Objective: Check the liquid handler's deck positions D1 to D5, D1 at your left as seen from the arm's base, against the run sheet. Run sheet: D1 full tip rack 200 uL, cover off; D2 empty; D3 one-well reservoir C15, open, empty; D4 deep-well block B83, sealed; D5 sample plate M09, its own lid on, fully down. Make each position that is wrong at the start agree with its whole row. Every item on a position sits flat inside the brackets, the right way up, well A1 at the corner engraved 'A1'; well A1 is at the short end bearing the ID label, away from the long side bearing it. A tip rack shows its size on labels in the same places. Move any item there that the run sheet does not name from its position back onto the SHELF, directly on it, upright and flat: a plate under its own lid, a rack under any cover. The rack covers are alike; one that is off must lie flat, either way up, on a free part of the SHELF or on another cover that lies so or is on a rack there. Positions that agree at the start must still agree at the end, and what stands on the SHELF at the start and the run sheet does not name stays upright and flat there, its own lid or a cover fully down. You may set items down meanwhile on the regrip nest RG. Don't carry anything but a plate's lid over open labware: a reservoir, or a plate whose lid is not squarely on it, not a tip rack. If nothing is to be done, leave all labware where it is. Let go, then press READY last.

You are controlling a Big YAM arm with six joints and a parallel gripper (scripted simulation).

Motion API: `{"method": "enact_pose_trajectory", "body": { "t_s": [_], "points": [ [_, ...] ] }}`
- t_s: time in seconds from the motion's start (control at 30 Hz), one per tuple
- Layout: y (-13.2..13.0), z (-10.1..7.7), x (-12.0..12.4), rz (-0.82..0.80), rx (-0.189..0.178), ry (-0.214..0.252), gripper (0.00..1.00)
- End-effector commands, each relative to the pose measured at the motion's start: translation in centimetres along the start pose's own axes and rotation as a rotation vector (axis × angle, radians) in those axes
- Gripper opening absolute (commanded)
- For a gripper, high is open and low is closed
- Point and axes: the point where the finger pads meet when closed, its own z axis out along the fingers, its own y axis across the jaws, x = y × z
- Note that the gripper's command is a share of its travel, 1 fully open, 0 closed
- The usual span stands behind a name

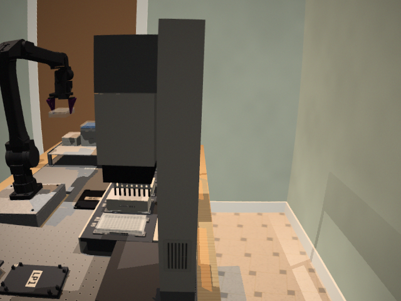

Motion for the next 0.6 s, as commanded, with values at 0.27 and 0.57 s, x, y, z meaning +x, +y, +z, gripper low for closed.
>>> {"method": "enact_pose_trajectory", "body": {
  "t_s": [0.27, 0.57],
  "points": [
    [0.7, 1.5, -0.7, -0.003, 0.002, -0.016, 0.00],
    [0.7, 3.0, -0.7, -0.003, 0.003, -0.017, 0.00]
  ]
}}
